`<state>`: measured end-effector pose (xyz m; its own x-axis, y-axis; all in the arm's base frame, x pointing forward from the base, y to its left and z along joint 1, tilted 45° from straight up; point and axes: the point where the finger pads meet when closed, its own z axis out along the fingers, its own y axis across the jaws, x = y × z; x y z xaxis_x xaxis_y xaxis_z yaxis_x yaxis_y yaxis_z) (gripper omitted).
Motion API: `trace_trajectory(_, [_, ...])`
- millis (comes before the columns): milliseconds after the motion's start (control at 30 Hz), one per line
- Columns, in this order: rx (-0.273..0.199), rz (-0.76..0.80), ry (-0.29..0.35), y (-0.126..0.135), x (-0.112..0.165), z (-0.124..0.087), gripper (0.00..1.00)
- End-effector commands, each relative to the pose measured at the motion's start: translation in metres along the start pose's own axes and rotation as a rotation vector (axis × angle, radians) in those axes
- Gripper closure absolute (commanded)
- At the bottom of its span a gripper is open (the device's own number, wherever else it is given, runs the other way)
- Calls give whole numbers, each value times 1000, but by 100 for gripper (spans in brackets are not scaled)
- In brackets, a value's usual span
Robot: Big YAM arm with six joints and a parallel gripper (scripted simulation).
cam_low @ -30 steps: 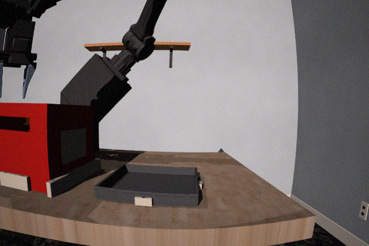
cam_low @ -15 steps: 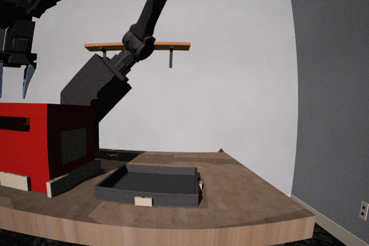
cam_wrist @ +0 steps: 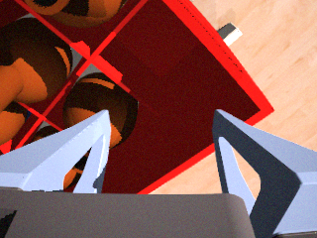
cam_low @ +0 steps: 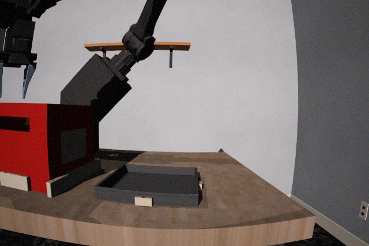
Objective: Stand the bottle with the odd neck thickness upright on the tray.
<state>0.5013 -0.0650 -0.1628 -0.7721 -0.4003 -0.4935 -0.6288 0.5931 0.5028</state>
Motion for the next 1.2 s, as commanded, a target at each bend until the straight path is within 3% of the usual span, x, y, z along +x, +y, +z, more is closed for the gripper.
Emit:
trace_trajectory(0, [2,11,-7,-8,14,4,39])
trace_trajectory(1167, [8,2,-8,-12,10,3,39])
